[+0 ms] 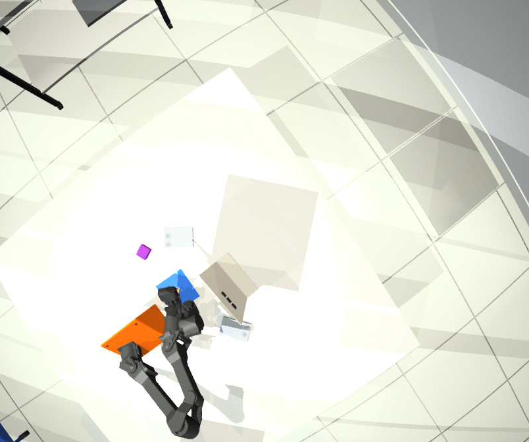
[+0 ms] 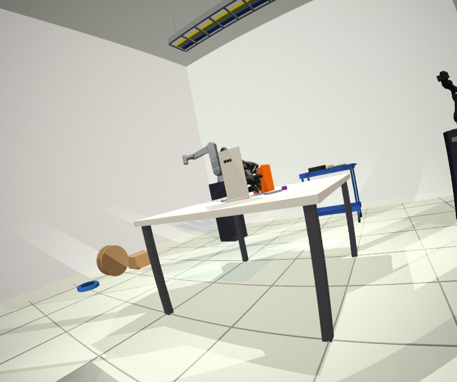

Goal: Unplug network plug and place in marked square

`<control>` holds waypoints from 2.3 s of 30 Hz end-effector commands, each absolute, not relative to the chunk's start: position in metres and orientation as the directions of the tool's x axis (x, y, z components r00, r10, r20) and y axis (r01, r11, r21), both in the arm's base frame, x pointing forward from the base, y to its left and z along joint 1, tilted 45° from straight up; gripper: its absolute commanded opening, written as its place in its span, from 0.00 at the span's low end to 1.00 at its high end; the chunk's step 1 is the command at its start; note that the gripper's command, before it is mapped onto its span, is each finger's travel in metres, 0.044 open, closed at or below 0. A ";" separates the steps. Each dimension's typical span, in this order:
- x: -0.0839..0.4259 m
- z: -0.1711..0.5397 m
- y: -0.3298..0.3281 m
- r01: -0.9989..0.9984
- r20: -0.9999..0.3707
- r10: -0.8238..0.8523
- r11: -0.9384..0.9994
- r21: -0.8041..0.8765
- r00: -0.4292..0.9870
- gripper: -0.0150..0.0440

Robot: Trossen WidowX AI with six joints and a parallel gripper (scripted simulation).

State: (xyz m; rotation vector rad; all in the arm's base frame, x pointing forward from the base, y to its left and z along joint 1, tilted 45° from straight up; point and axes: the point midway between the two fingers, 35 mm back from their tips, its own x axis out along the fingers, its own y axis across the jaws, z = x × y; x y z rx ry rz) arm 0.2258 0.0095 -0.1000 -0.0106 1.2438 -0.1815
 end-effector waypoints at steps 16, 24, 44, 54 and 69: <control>0.222 -0.089 0.012 0.132 -0.941 -0.142 0.986 -0.106 0.307 0.52; 0.220 -0.084 0.013 0.131 -0.941 -0.142 0.986 -0.106 0.307 0.52; 0.219 -0.070 0.024 0.130 -0.942 -0.139 0.986 -0.103 0.305 0.52; 0.218 -0.061 0.033 0.130 -0.943 -0.138 0.986 -0.102 0.304 0.52; 0.215 -0.046 0.046 0.130 -0.943 -0.136 0.986 -0.100 0.304 0.52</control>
